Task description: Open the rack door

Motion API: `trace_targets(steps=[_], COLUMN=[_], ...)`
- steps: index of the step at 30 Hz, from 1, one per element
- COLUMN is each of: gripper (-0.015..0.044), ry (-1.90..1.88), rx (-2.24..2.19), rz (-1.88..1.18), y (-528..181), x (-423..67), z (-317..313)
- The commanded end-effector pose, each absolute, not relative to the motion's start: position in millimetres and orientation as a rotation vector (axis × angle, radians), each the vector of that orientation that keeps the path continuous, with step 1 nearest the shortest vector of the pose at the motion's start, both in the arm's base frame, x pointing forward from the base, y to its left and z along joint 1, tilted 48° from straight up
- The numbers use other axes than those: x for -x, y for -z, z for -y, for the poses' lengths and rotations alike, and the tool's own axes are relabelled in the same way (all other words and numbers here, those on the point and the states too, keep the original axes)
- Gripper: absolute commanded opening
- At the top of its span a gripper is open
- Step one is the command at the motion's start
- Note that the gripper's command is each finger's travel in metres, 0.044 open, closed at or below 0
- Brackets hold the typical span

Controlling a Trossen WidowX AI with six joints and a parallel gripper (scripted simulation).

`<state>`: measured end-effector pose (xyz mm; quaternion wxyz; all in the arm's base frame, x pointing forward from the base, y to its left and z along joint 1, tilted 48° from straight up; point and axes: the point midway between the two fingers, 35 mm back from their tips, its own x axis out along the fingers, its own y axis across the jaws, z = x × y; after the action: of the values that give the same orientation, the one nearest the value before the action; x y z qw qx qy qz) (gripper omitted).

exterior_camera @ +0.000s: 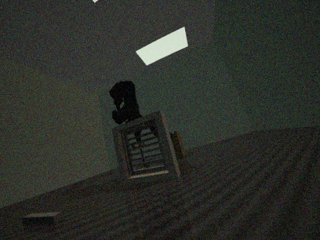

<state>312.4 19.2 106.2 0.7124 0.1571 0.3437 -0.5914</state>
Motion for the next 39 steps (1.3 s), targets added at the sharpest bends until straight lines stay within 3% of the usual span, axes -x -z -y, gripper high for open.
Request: trace_targets(steps=[1,12,34,39], gripper=[0.0013,0.0013,0.0013,0.0144], ry=[1.382,1.549,1.551,1.551], rx=[-0.487,-0.888,-0.895,-0.895], rz=[-0.655,-0.296,-0.290,-0.290], y=[-104.6,-104.5,-104.5,-104.5], x=[-312.2,-312.2,-312.2,-312.2], z=[-19.0,-19.0,-19.0,-19.0])
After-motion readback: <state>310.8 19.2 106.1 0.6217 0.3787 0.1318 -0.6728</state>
